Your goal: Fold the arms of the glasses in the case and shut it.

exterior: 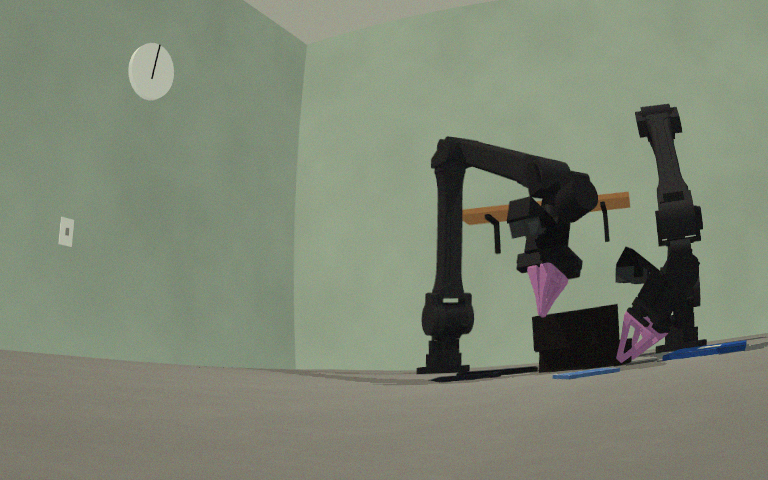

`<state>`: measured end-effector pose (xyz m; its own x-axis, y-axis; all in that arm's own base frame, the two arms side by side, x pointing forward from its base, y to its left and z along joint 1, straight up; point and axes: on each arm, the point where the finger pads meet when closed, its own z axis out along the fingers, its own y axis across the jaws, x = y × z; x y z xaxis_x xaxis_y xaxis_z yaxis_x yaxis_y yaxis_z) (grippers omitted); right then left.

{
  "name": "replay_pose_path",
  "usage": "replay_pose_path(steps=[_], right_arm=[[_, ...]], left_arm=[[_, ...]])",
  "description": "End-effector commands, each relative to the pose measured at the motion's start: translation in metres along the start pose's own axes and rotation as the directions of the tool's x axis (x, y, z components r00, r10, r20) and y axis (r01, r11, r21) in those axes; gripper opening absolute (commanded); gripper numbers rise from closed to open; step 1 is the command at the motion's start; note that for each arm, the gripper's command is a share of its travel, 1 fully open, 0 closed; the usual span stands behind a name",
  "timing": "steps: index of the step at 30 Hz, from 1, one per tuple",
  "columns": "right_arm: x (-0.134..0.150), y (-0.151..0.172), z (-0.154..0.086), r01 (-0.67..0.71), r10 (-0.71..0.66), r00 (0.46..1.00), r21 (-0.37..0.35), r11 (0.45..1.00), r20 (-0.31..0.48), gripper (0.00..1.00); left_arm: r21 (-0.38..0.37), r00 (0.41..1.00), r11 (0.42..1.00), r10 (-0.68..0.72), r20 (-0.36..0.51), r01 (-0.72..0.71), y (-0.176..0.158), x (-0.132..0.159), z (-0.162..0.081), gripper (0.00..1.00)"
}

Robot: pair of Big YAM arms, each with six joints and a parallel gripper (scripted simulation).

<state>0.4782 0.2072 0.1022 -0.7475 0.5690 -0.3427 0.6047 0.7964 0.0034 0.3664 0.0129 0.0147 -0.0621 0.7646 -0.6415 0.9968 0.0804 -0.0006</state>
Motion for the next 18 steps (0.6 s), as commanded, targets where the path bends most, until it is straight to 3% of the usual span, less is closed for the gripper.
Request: replay_pose_path(steps=[1,9,10,18], right_arm=[[-0.005,0.002,0.009,0.001,-0.001,1.0,-0.004,1.0,0.001,0.0],[-0.008,0.004,0.016,-0.002,0.002,1.0,-0.012,1.0,0.005,0.0],[-0.01,0.01,0.006,-0.002,0.002,1.0,-0.036,0.999,0.016,0.0],[0.008,0.007,0.003,-0.009,0.009,1.0,-0.03,1.0,0.015,0.0]], left_arm=[[-0.022,1.0,1.0,0.019,-0.002,-0.019,0.006,-0.008,-0.009,0.57],[-0.022,1.0,1.0,0.019,-0.002,-0.019,0.006,-0.008,-0.009,0.57],[-0.022,1.0,1.0,0.019,-0.002,-0.019,0.006,-0.008,-0.009,0.57],[-0.022,1.0,1.0,0.019,-0.002,-0.019,0.006,-0.008,-0.009,0.57]])
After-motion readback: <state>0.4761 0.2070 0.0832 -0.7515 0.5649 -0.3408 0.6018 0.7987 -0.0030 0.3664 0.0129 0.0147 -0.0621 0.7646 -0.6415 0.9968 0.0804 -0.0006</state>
